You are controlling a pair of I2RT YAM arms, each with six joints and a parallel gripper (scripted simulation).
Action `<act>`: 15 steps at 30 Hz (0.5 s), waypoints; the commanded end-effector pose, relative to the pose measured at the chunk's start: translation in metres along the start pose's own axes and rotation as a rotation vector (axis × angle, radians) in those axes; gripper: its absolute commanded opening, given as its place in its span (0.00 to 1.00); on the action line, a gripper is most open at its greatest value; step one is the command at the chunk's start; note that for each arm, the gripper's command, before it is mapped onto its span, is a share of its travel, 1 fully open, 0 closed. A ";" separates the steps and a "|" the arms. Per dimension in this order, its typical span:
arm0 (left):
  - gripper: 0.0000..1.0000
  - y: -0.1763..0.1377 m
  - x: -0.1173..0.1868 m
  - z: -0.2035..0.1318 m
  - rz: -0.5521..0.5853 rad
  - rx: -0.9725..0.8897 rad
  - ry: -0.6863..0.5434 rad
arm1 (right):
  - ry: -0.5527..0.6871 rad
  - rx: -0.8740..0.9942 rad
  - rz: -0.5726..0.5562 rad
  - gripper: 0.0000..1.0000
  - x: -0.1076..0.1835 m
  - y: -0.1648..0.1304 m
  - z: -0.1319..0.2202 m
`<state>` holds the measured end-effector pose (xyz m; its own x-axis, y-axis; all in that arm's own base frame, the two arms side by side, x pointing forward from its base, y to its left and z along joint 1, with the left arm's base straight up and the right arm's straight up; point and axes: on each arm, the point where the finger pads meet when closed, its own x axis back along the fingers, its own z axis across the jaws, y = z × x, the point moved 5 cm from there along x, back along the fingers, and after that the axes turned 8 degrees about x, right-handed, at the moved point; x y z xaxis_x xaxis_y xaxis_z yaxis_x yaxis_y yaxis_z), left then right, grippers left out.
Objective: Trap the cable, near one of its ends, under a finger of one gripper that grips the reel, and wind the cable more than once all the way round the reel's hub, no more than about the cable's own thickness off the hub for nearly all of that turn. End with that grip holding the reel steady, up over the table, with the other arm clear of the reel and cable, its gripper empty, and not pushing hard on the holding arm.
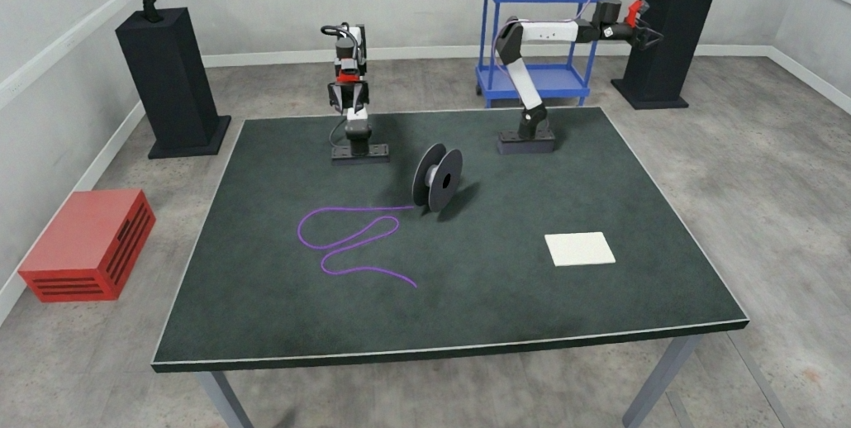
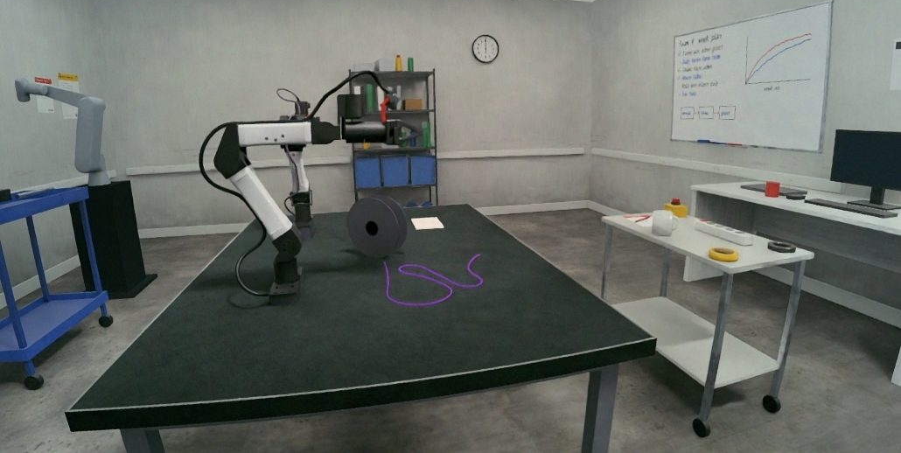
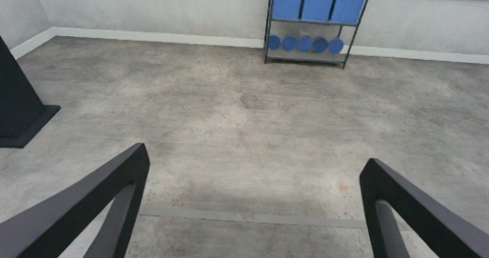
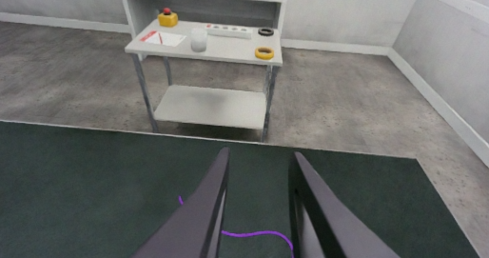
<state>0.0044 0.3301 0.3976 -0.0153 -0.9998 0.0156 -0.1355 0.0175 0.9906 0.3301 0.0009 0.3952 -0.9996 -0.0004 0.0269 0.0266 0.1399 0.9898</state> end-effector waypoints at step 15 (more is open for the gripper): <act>1.00 -0.005 -0.002 0.002 0.005 0.009 0.012 | 0.025 0.001 -0.008 0.30 -0.004 -0.003 0.007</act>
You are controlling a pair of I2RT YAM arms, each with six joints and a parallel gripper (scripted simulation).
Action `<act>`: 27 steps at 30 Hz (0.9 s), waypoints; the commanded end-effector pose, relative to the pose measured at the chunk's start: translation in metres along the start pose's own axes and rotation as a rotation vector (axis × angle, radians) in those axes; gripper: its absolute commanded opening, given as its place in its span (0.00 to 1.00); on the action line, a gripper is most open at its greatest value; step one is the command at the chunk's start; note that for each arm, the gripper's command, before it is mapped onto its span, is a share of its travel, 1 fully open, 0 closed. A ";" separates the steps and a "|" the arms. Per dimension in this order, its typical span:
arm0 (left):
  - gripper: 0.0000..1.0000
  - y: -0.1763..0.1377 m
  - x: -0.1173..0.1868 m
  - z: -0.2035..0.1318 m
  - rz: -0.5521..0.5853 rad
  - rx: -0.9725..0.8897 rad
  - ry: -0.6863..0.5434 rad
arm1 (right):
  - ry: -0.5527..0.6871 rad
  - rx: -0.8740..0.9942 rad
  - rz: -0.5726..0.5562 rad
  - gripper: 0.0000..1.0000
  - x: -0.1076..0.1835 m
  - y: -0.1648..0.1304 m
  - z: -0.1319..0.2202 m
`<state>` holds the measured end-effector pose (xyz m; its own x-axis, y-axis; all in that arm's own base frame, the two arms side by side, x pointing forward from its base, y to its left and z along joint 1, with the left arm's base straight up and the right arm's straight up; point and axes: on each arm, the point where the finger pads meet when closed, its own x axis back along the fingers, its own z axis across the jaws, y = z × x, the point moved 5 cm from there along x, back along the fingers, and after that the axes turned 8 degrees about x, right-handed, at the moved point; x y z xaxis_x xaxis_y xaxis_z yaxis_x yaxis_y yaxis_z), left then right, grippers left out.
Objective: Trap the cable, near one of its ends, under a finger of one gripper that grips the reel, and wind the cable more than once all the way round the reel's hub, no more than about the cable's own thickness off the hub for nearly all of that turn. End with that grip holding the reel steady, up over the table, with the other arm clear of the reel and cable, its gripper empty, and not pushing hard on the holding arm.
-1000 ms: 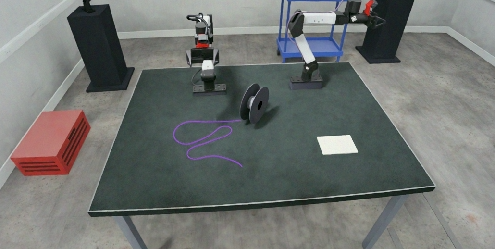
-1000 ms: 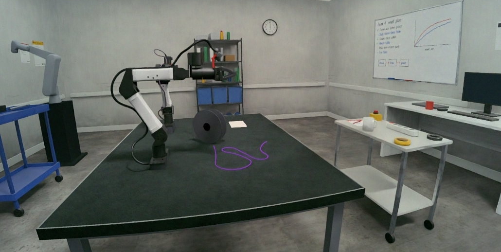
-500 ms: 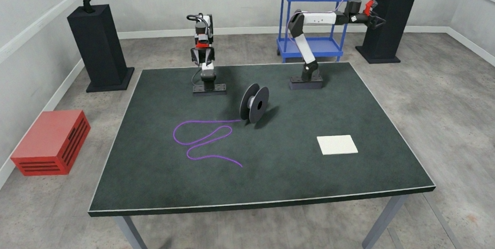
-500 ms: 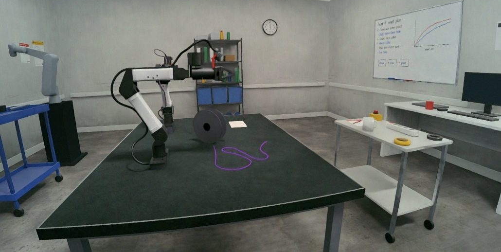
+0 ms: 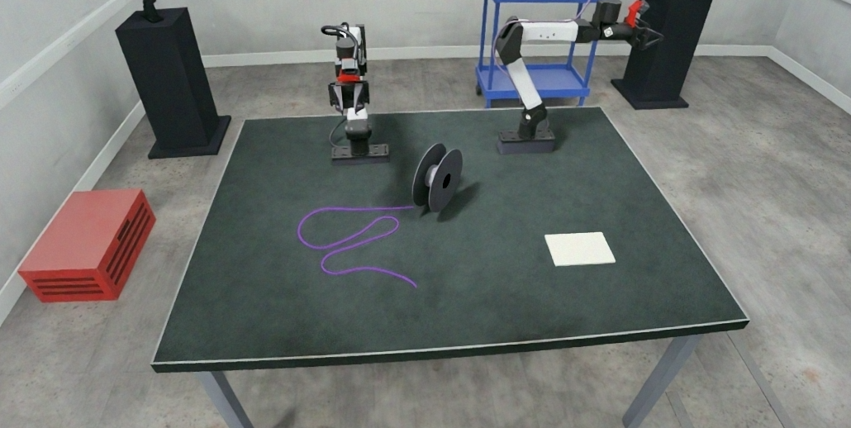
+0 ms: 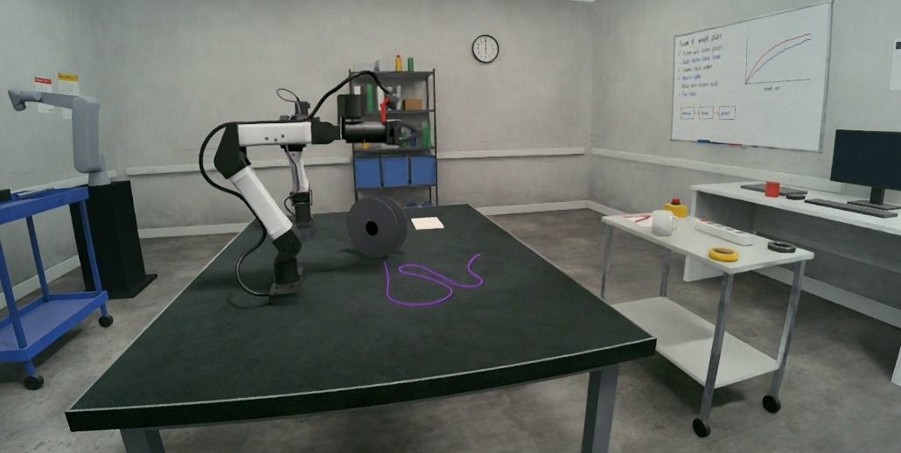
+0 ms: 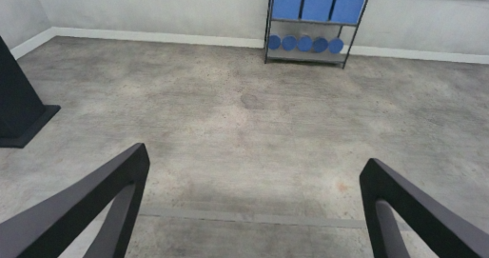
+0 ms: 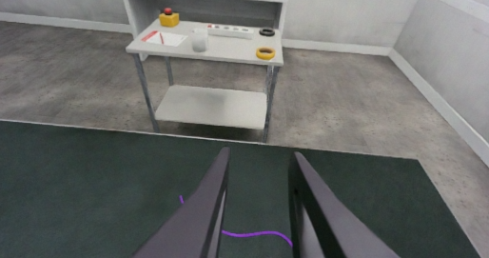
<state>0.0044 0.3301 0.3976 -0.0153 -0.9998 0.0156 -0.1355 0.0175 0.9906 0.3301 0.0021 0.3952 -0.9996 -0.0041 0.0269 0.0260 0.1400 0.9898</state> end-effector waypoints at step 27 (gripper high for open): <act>1.00 -0.005 -0.002 0.002 0.005 0.009 0.012 | 0.031 -0.086 0.071 0.30 -0.009 -0.015 0.008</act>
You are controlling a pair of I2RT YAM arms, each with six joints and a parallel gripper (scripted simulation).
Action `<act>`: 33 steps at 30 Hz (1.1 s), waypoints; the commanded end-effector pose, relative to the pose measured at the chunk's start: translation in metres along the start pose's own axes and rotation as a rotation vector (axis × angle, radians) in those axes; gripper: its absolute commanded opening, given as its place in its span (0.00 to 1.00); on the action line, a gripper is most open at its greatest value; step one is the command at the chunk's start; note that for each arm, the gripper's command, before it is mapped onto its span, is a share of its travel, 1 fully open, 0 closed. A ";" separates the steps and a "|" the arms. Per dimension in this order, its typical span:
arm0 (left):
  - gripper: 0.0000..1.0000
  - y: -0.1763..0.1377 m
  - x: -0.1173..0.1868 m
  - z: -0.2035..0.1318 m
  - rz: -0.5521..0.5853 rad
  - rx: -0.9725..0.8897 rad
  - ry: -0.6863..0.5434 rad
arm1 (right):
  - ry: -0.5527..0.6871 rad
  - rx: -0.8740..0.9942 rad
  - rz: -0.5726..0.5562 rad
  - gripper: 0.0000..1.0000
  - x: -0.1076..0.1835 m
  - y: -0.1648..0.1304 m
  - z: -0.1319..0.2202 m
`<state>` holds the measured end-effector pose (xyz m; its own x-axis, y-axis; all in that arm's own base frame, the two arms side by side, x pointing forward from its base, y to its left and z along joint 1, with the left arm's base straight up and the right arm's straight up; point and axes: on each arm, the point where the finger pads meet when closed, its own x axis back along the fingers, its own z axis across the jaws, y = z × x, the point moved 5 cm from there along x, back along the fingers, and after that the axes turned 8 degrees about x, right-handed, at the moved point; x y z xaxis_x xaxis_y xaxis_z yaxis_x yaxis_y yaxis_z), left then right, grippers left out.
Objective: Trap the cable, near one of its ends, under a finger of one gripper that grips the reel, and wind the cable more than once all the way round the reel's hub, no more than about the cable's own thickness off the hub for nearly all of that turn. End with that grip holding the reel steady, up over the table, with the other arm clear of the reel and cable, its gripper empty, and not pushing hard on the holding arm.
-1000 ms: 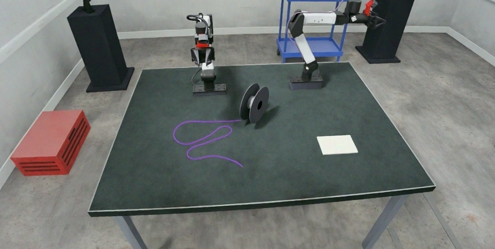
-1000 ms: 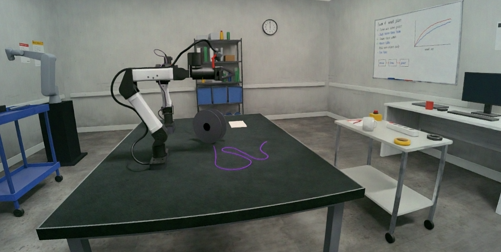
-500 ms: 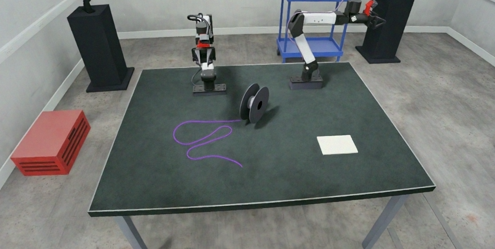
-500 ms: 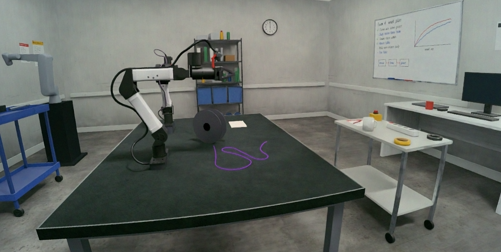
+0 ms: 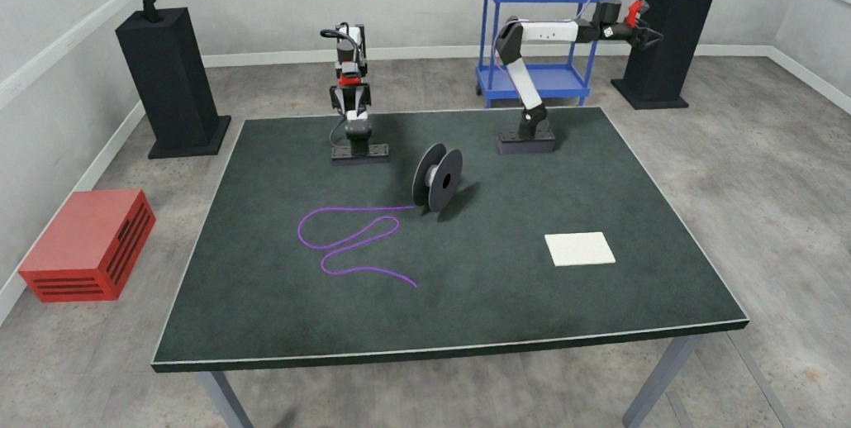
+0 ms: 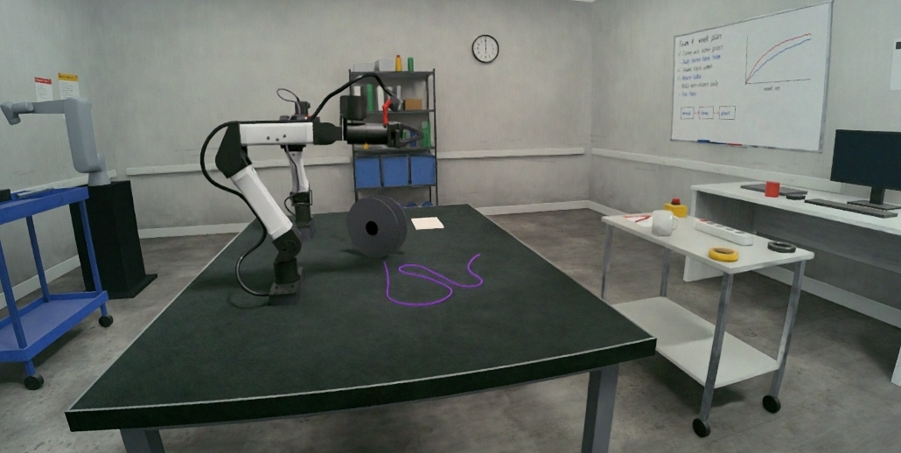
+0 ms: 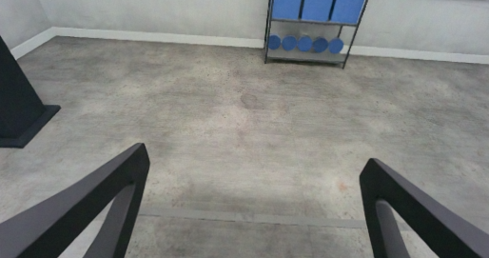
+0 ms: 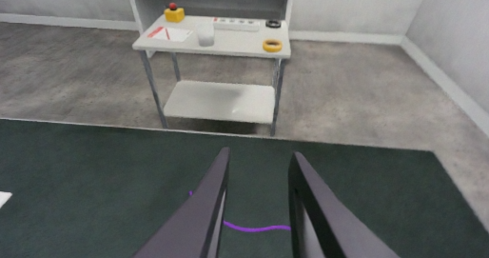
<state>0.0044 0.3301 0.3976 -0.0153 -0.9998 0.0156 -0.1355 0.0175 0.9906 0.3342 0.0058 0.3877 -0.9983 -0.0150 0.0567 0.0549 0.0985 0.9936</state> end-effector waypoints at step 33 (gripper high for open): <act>1.00 -0.005 -0.002 0.002 0.005 0.009 0.012 | -0.385 -0.935 0.912 0.30 -0.016 -0.194 0.020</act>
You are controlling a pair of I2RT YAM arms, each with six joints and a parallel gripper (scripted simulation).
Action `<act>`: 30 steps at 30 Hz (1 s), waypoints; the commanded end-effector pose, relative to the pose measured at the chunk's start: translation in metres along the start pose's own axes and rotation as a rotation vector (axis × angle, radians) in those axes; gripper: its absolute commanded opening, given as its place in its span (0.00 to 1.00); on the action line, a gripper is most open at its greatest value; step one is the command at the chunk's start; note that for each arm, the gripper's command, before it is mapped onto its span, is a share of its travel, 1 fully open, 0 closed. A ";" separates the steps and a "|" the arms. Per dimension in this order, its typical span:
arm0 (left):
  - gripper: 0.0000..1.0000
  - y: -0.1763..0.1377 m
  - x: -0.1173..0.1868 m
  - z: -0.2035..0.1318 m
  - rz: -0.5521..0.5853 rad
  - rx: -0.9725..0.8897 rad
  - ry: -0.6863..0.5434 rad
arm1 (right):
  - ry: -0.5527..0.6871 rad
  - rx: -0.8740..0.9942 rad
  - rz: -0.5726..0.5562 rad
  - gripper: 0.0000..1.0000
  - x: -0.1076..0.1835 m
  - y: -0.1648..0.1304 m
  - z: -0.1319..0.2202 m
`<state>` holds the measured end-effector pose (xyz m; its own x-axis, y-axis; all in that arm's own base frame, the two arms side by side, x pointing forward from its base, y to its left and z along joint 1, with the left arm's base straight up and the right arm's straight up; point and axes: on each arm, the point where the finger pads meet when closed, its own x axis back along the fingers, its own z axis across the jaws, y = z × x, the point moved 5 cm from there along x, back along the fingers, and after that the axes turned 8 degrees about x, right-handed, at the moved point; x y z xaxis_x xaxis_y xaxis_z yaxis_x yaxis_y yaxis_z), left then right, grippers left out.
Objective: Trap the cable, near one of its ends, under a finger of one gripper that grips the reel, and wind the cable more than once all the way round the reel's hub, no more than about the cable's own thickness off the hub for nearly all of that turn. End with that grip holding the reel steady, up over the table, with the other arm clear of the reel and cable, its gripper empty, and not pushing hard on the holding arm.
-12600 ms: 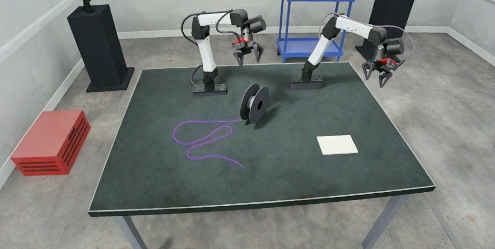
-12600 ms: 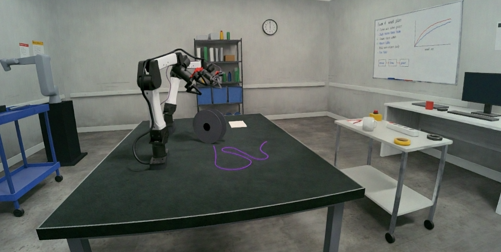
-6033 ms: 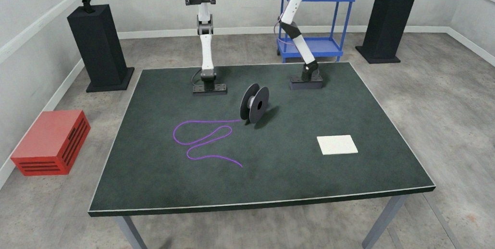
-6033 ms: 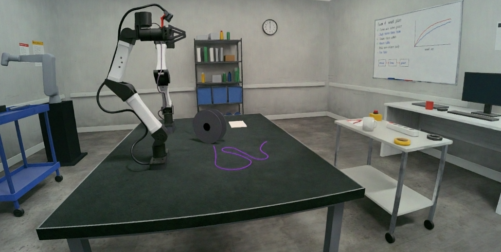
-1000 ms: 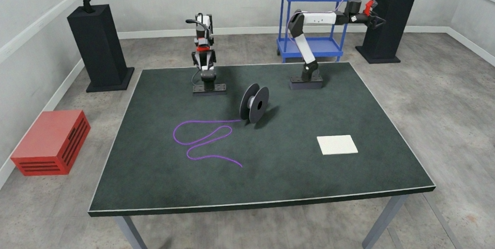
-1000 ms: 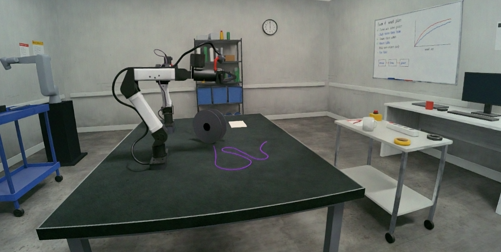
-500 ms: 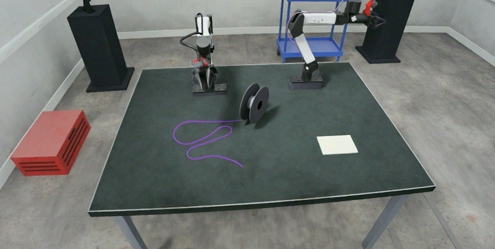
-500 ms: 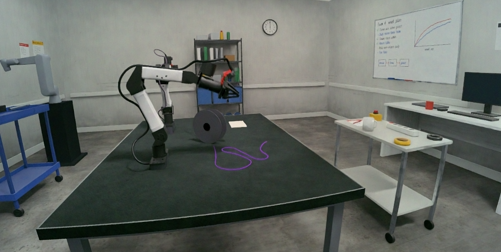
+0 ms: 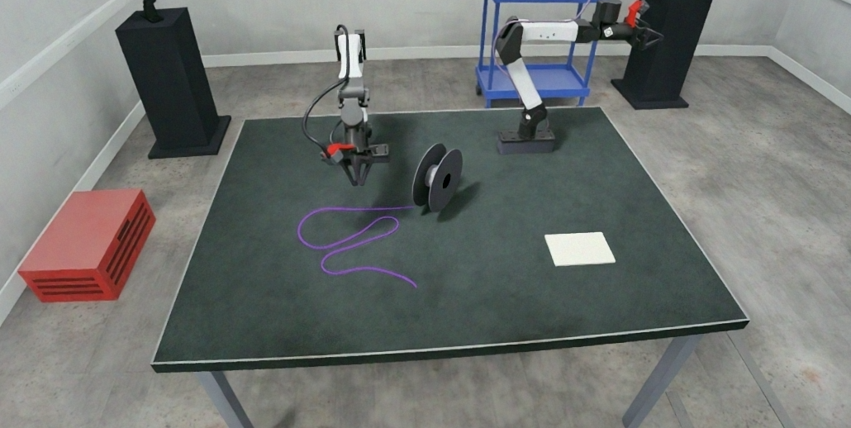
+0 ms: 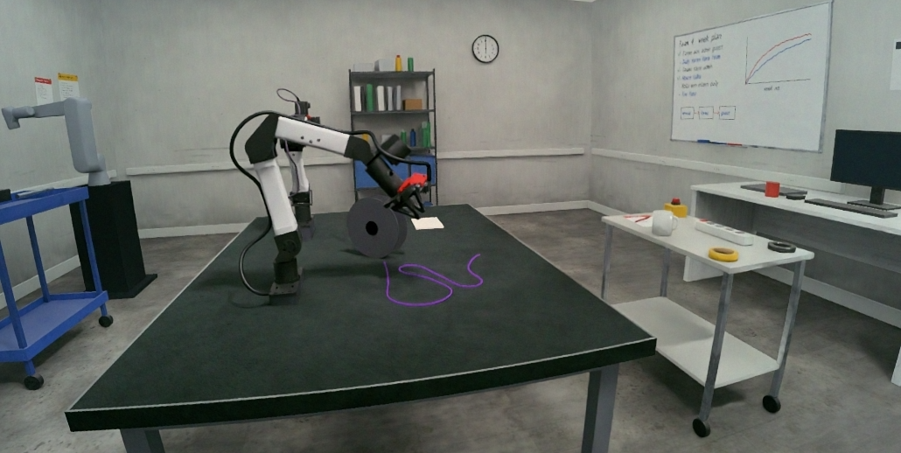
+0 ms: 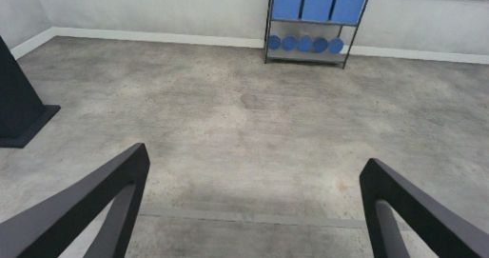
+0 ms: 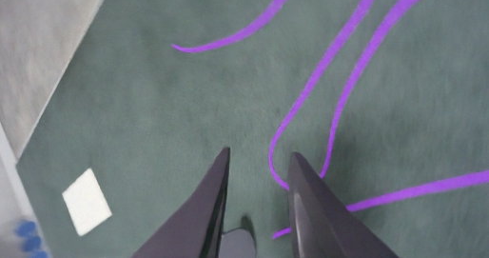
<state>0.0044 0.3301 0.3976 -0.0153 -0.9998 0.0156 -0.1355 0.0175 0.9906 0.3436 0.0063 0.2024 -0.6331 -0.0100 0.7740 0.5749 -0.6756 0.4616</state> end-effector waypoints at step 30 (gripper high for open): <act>1.00 -0.005 -0.002 0.002 0.005 0.009 0.012 | -0.636 -0.725 0.309 0.30 -0.024 -0.074 -0.069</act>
<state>0.0044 0.3301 0.3976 -0.0152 -0.9998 0.0156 -0.1355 0.0175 0.9906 0.2781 0.0053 0.1153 -0.0102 -0.0010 0.9999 0.1175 -0.9931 0.0002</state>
